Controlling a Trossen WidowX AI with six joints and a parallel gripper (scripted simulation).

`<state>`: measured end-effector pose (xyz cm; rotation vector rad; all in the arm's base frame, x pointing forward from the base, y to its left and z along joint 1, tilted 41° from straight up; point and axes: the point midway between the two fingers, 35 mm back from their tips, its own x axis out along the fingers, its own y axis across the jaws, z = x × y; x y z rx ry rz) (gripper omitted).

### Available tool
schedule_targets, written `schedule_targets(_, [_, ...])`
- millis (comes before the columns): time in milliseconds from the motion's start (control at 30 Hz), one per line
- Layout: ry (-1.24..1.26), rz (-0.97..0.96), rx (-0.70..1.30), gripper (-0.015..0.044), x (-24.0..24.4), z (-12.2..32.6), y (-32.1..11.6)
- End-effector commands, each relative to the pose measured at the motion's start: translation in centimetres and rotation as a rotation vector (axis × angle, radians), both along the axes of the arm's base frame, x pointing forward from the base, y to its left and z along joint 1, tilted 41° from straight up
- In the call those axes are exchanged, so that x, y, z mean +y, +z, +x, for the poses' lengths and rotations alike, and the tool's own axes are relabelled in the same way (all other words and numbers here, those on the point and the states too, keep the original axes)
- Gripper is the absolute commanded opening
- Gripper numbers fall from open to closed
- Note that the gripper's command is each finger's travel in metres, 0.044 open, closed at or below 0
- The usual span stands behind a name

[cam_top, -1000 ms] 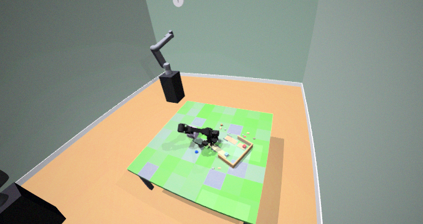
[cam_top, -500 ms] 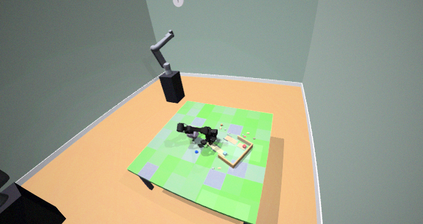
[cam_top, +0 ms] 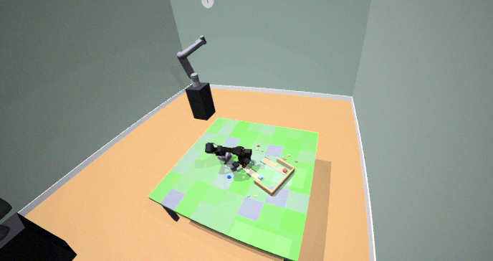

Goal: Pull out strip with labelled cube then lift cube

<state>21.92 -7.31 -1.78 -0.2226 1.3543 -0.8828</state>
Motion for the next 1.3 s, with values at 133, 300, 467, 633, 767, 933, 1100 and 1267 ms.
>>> schedule_targets(133, [-0.017,0.008,0.027,0.0000,0.2,-2.1,-0.7])
schedule_targets(300, [-0.017,0.009,0.027,0.0000,0.5,-2.8,-0.9])
schedule_targets(467, [-0.017,0.009,0.027,0.0000,0.7,-3.4,-1.0])
schedule_targets(633, [-0.017,0.009,0.028,0.0000,1.0,-4.0,-1.2])
schedule_targets(767, [-0.017,0.009,0.028,0.0000,1.2,-4.5,-1.3])
schedule_targets(933, [-0.017,0.009,0.029,0.0000,1.4,-5.1,-1.5])
schedule_targets(1100, [-0.017,0.010,0.029,0.0000,1.6,-5.7,-1.6])
schedule_targets(1267, [-0.017,0.010,0.029,0.0000,1.7,-5.8,-1.6])
